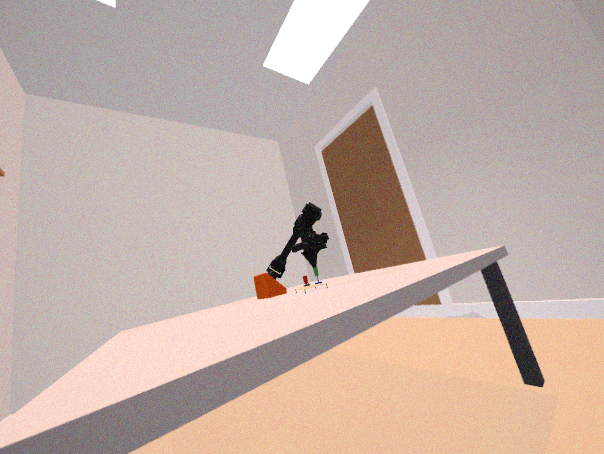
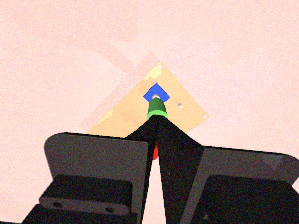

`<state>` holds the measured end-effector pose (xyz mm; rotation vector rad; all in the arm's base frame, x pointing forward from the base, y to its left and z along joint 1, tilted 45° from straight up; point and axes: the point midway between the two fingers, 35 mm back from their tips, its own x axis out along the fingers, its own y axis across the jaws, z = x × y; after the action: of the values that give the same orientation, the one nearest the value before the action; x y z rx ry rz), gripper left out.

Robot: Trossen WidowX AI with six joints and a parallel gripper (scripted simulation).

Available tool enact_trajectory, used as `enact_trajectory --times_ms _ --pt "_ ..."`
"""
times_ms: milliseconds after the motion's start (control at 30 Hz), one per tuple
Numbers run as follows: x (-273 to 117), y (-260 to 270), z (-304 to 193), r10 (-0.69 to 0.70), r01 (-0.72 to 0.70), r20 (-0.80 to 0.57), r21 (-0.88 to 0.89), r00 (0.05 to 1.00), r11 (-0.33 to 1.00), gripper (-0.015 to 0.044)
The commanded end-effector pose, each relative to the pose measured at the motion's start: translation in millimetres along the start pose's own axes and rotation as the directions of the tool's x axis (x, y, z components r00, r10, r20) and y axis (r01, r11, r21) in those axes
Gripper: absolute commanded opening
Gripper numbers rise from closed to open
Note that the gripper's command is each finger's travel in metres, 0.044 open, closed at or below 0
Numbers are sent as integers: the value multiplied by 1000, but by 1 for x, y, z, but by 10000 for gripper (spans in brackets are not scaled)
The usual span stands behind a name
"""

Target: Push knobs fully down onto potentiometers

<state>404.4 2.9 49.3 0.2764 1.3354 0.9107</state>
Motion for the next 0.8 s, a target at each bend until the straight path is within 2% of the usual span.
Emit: enact_trajectory --times_ms 0,767 --pt "0 1 1 1 -1 3 3 1000 1000 0" --pt "5 1 1 1 -1 4 3 1000 1000 0"
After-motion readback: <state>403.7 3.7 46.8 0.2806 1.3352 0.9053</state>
